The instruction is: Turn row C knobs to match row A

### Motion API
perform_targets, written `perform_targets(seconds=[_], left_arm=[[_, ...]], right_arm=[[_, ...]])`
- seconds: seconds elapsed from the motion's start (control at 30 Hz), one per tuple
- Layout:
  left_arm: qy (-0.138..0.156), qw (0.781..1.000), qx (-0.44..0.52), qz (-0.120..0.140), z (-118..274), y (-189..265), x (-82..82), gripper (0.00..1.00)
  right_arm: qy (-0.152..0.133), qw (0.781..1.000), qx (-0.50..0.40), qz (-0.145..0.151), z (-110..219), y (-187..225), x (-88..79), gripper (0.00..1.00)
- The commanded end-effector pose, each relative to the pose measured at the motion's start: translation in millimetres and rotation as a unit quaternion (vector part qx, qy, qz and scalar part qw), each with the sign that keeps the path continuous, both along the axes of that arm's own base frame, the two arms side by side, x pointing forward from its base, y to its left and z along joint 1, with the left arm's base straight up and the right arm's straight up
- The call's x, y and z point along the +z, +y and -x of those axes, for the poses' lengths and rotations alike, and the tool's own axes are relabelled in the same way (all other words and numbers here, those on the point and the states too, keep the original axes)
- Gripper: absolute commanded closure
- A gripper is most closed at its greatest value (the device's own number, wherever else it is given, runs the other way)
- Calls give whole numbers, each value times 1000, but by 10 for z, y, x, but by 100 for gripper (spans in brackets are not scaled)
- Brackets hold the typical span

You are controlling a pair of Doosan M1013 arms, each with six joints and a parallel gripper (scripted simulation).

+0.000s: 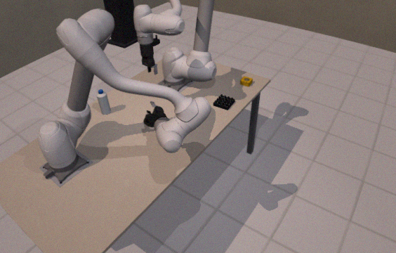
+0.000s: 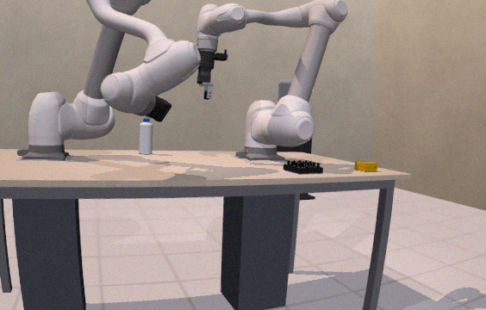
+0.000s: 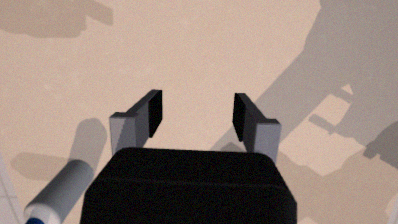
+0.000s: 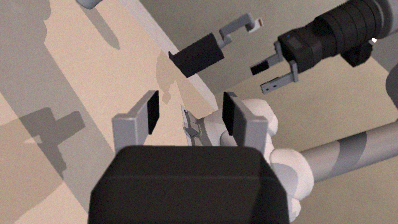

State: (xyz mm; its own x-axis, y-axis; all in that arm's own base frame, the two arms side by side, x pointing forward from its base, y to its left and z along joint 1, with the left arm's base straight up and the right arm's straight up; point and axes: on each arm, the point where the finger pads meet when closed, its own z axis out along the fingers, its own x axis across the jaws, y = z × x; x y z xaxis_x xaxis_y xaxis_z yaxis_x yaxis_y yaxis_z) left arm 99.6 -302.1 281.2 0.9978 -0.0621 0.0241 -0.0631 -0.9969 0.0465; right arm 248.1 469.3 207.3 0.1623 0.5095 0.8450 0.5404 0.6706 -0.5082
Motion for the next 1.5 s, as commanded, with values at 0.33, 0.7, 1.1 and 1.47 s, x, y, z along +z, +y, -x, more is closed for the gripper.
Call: perform_targets(seconds=[0.33, 0.7, 1.1, 1.47], left_arm=[[0, 1000, 0, 0, -2, -4, 5, 0], [0, 1000, 0, 0, -2, -4, 5, 0], [0, 1000, 0, 0, -2, -4, 5, 0], [0, 1000, 0, 0, -2, -4, 5, 0]], right_arm=[[0, 1000, 0, 0, -2, 1, 6, 0], [0, 1000, 0, 0, -7, -4, 5, 0], [-3, 1000, -10, 6, -124, -114, -8, 0], [-9, 999, -44, 30, -516, -538, -57, 0]])
